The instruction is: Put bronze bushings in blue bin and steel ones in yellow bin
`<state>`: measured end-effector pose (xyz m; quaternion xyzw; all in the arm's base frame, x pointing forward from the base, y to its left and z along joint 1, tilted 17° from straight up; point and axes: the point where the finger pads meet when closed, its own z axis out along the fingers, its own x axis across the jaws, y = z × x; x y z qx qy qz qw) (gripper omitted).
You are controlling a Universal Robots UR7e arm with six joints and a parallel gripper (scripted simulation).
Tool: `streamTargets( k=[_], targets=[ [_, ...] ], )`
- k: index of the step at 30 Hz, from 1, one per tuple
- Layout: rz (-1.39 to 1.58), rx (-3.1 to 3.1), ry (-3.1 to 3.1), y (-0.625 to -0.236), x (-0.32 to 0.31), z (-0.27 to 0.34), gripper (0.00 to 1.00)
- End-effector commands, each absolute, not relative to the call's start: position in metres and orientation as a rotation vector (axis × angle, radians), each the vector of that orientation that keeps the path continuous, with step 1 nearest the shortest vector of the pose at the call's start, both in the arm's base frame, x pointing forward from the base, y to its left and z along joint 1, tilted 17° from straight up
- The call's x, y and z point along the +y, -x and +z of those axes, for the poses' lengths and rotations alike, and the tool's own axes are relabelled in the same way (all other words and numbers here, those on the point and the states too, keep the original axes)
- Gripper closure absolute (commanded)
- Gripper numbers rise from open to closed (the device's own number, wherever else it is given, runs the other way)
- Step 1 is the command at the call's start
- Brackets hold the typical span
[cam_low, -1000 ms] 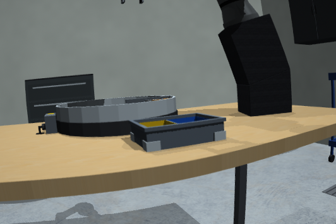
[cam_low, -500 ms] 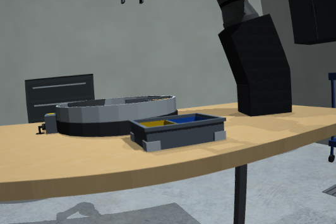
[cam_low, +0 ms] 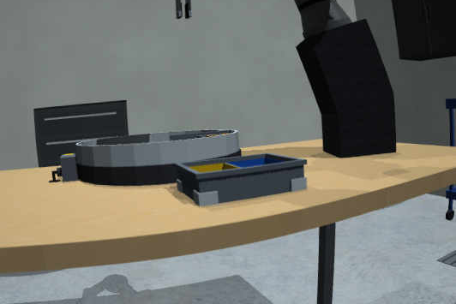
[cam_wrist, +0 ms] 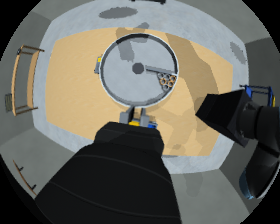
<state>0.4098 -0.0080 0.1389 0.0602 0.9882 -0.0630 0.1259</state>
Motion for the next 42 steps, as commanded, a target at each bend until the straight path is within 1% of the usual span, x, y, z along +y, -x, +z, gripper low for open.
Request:
streamTargets(
  k=[1,2,7,11,16,22,27,31,33,35,38,41,42],
  targets=[
    [-0.183,2.873,-0.155,-0.410,-0.016,0.127,0.73],
    [-0.183,2.873,-0.155,-0.410,-0.016,0.127,0.73],
    [-0.192,2.878,-0.092,-0.402,-0.041,0.084,0.73],
    [-0.192,2.878,-0.092,-0.402,-0.041,0.084,0.73],
    [-0.201,2.881,-0.031,-0.395,-0.065,0.043,0.73],
    [-0.201,2.881,-0.029,-0.394,-0.066,0.042,0.73],
    [-0.210,2.883,0.033,-0.387,-0.091,0.000,0.73],
    [-0.210,2.883,0.033,-0.387,-0.091,-0.001,0.73],
    [-0.214,2.884,0.058,-0.384,-0.101,-0.018,0.73],
    [-0.214,2.884,0.058,-0.384,-0.101,-0.018,0.73],
    [-0.219,2.884,0.096,-0.379,-0.117,-0.043,0.73],
    [-0.219,2.884,0.096,-0.379,-0.117,-0.043,0.73],
    [-0.221,2.884,0.109,-0.378,-0.122,-0.052,0.73]
  ],
)
